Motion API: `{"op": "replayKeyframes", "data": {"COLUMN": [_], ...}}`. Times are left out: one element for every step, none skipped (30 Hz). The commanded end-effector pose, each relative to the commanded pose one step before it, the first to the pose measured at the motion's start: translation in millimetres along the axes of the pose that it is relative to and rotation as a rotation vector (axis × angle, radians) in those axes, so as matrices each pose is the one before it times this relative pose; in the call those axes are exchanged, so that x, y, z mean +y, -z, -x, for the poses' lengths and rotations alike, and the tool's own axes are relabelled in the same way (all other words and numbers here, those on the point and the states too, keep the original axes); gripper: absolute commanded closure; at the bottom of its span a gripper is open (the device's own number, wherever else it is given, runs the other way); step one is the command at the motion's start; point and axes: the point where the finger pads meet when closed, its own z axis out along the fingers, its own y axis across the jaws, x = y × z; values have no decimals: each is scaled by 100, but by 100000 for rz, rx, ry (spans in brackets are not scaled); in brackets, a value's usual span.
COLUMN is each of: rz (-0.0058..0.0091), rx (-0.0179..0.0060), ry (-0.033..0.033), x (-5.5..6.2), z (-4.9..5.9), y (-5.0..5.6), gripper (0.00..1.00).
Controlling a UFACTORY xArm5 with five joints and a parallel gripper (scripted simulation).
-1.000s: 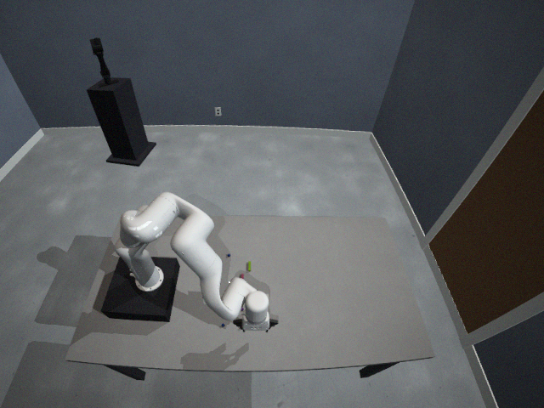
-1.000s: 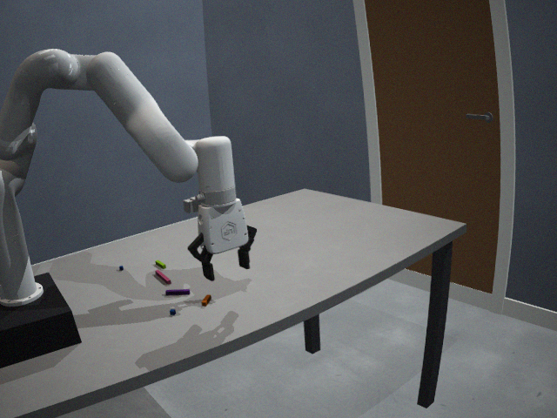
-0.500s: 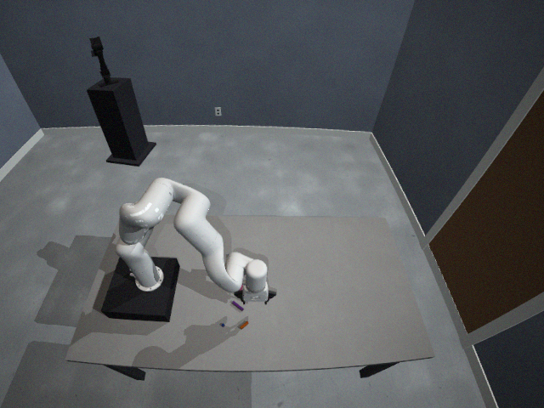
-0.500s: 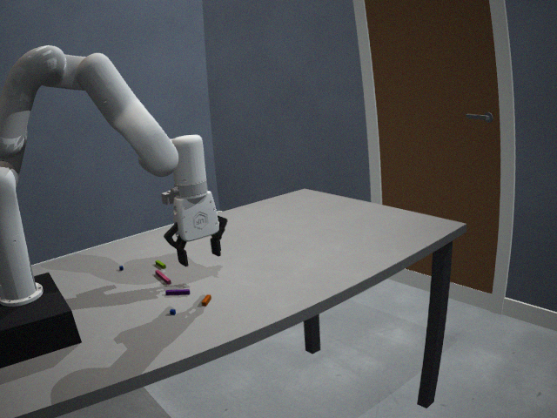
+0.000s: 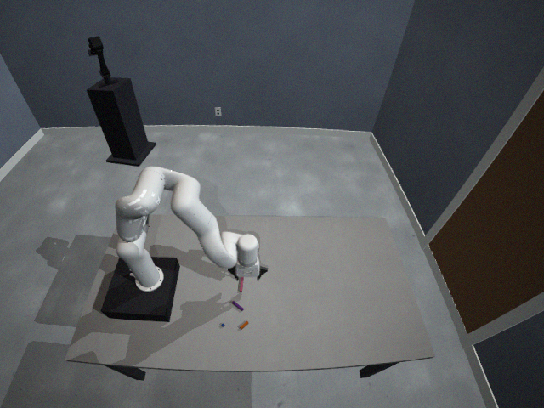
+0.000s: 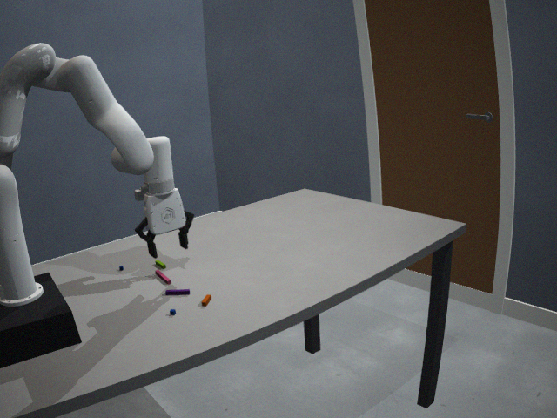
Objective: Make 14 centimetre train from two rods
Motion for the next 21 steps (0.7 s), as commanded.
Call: {"op": "replayKeyframes", "data": {"rz": [815, 1, 0, -1, -2, 0, 0, -6, -5, -2, 0, 0, 0, 0, 0, 0, 0, 0, 0, 0, 0], "rx": [249, 40, 40, 40, 41, 0, 0, 81, 47, 19, 3, 0, 0, 0, 0, 0, 0, 0, 0, 0, 0], "ry": [-267, 1, 1, 1, 1, 0, 0, 1, 1, 0, 0, 0, 0, 0, 0, 0, 0, 0, 0, 0, 0], "x": [-1657, -419, -433, -447, -461, 0, 0, -946, -572, -239, -38, 0, 0, 0, 0, 0, 0, 0, 0, 0, 0], "z": [-3801, -687, -676, -667, -656, 0, 0, -1259, -709, -286, -45, 0, 0, 0, 0, 0, 0, 0, 0, 0, 0], "y": [208, -7, -8, -9, -10, 0, 0, -21, -14, -6, -1, 0, 0, 0, 0, 0, 0, 0, 0, 0, 0], "gripper": [0, 0, 0, 0, 0, 0, 0, 0, 0, 0, 0, 0, 0, 0, 0, 0, 0, 0, 0, 0, 0]}}
